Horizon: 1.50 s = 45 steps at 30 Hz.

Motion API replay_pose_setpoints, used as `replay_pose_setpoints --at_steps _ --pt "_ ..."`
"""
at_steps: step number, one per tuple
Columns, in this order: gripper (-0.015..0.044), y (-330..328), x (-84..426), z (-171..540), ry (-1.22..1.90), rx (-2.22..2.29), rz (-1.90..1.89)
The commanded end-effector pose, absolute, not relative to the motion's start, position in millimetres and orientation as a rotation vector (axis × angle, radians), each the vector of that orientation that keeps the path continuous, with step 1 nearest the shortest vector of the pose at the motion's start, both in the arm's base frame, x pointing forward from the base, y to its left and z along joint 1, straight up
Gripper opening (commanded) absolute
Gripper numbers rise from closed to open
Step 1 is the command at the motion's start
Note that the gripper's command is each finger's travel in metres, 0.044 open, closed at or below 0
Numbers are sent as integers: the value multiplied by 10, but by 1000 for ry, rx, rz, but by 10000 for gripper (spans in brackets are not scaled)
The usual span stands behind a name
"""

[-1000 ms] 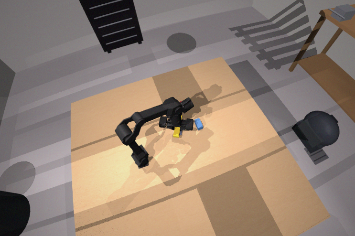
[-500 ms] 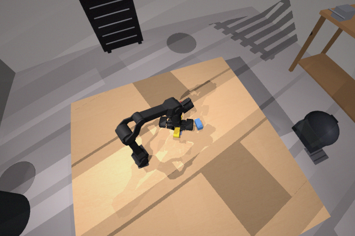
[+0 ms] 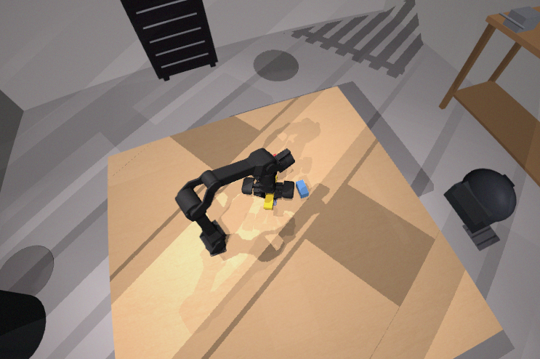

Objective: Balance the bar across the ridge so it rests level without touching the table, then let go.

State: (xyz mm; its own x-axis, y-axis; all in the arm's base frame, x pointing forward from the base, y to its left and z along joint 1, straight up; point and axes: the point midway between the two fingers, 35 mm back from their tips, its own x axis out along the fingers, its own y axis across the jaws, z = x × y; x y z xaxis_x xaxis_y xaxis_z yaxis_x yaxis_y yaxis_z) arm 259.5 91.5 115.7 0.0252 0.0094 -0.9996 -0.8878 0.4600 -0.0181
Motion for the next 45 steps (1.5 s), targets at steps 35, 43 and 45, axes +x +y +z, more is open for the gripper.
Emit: replay_pose_setpoints --at_steps 35,43,45 --pt "0 917 2601 1120 1371 -851 842" --pt "0 917 2601 1113 1371 -851 842" --pt "0 917 2601 1112 1371 -851 842"
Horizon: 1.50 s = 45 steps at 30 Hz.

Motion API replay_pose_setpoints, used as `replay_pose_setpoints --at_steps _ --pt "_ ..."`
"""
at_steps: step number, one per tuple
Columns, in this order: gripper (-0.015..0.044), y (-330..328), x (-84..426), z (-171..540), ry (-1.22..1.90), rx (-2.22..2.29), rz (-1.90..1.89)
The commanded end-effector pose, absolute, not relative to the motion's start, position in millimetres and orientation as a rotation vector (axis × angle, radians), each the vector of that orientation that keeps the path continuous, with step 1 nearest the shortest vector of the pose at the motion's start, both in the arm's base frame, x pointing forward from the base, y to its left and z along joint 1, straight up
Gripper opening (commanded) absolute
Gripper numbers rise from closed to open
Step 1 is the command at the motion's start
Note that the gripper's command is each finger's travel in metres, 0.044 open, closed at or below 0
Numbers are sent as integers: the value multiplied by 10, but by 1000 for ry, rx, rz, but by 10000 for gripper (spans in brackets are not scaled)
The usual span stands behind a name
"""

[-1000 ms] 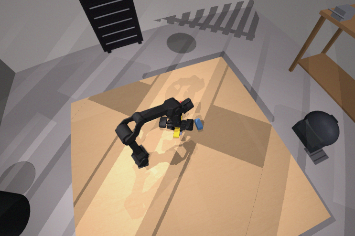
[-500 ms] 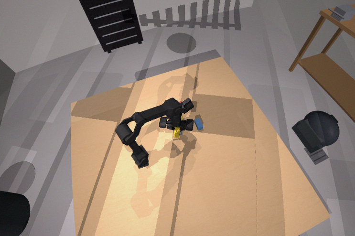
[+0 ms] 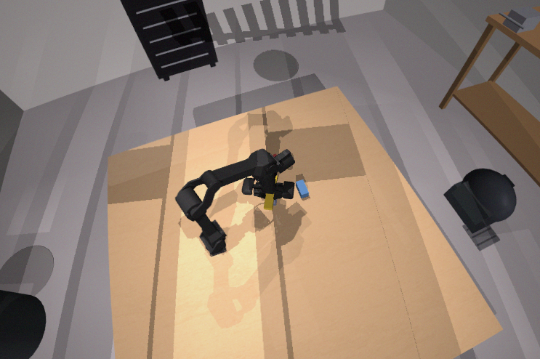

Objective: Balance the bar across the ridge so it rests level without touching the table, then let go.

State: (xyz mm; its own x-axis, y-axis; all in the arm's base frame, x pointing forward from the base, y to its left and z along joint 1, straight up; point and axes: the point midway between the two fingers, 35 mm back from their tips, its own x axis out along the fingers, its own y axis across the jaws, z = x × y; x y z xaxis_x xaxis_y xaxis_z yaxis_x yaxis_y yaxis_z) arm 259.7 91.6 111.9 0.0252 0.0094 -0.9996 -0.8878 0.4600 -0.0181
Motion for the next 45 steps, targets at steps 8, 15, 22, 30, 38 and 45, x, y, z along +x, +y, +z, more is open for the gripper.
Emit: replay_pose_setpoints --at_steps 8,15,22,30,38,45 --pt "0 917 2601 1105 1371 -851 842" --pt "0 917 2602 1099 1371 -851 842" --pt "0 917 2602 1093 1371 -851 842" --pt "0 917 2601 1087 1371 -851 842" --pt "0 916 2599 1080 1371 -851 842" --pt "0 915 2598 1073 1371 -851 842"
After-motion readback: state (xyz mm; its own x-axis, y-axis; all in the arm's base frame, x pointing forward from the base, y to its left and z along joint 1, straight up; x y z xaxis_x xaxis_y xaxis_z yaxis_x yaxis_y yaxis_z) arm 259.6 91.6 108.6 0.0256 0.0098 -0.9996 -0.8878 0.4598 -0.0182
